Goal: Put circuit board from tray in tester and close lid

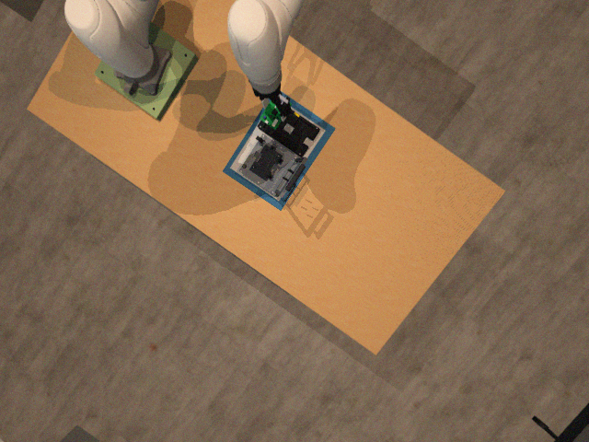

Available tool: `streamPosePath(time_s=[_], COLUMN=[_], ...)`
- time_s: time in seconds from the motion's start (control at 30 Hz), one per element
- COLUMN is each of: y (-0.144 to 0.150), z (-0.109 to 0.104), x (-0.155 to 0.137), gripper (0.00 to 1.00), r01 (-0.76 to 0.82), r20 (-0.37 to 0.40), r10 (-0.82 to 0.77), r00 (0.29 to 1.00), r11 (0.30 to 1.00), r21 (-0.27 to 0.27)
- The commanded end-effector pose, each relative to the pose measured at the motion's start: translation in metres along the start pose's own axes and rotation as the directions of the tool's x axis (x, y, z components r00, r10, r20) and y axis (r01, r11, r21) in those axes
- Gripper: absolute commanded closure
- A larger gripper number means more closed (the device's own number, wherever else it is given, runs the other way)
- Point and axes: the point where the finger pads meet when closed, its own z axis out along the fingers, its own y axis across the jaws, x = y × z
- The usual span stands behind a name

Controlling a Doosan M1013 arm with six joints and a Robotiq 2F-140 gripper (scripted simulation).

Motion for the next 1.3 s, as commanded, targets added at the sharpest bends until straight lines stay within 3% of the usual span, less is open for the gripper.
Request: streamPosePath(time_s=[0.0,1.27], y=[0.0000,0.0000], z=[-0.0001,-0.0001], x=[0.0000,0.0000], gripper=[0.54,0.54], r01=[0.000,0.034], r20=[0.000,0.000], r10=[0.000,-0.034], r00=[1.000,0.999], r11=[1.000,0.999], r21=[0.000,0.000])
